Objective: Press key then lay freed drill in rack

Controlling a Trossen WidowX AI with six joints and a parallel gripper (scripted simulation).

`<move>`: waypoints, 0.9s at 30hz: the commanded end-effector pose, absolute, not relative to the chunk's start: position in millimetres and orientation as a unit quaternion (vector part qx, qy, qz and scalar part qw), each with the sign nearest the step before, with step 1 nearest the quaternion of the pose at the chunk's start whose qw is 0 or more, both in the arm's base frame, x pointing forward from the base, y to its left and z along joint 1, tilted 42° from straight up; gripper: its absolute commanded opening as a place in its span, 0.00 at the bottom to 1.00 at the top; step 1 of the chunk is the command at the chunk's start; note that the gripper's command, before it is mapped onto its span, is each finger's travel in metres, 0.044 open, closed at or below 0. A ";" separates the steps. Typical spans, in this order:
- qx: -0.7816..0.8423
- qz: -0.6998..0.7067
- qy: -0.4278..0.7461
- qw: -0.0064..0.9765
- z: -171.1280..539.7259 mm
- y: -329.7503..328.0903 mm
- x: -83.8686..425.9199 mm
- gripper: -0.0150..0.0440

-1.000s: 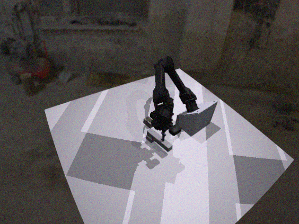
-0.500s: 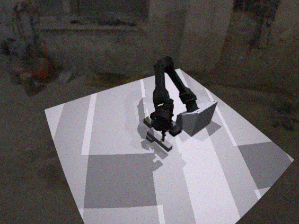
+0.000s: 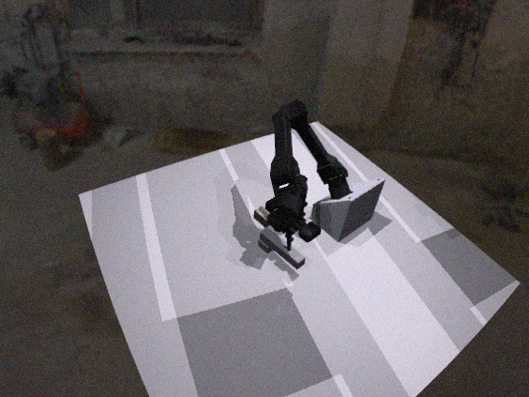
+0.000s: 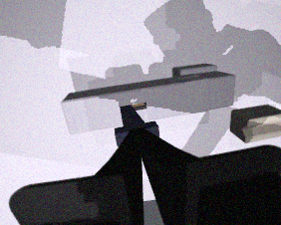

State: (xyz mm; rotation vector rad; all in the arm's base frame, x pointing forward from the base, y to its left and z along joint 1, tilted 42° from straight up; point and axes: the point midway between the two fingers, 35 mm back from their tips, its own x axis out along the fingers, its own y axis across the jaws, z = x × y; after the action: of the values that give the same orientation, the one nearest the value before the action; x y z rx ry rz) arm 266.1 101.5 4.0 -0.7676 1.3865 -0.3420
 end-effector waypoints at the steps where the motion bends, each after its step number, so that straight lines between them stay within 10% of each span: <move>1: -0.345 -0.155 0.623 0.684 -0.8 97.5 267.4 0.25; 27: -0.345 -0.155 0.623 0.684 -6.1 90.9 266.0 0.25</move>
State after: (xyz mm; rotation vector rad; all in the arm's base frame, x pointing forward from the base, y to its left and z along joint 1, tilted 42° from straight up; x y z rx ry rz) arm 270.2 102.0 2.6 -0.7654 1.3671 -0.3310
